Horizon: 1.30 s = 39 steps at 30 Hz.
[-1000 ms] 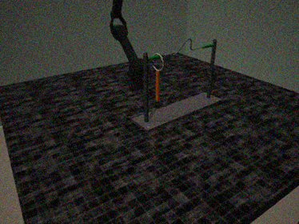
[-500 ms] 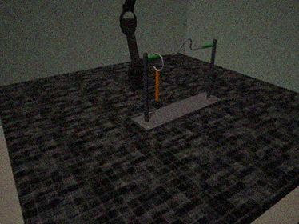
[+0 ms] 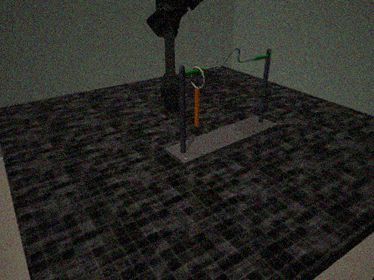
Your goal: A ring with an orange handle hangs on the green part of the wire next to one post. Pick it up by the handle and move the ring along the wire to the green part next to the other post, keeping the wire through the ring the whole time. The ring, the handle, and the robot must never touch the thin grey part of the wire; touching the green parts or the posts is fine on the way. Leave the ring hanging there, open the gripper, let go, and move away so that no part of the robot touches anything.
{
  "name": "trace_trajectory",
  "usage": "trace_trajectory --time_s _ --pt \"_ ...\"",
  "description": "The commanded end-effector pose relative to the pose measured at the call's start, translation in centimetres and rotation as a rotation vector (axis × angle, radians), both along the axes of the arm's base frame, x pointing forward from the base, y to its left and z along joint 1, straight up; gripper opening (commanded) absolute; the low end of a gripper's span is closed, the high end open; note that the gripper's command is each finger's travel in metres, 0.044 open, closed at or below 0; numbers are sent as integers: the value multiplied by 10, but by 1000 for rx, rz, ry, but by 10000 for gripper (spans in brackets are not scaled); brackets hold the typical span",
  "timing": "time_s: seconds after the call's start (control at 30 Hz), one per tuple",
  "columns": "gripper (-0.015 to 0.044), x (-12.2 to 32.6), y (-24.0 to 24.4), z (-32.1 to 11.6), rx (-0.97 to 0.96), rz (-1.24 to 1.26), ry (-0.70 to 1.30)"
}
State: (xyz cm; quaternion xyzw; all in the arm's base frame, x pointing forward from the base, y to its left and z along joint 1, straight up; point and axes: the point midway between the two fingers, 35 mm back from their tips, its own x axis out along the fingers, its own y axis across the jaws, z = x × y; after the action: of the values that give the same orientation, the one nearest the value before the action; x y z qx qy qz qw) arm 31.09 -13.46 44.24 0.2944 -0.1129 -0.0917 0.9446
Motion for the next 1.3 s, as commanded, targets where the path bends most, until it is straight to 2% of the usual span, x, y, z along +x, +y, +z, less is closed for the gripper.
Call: trace_trajectory --time_s 0.0,0.33,0.63,0.73,0.93,1.27 --pt "160 10 -19 -37 -82 3 62" --pt "160 10 -63 -135 -276 18 196" --pt "160 3 -79 -162 -349 -24 266" --pt "160 1 -79 -180 -368 -5 283" --pt "160 -15 -71 -243 -434 71 336" --pt "160 -56 -31 -329 -545 198 376"
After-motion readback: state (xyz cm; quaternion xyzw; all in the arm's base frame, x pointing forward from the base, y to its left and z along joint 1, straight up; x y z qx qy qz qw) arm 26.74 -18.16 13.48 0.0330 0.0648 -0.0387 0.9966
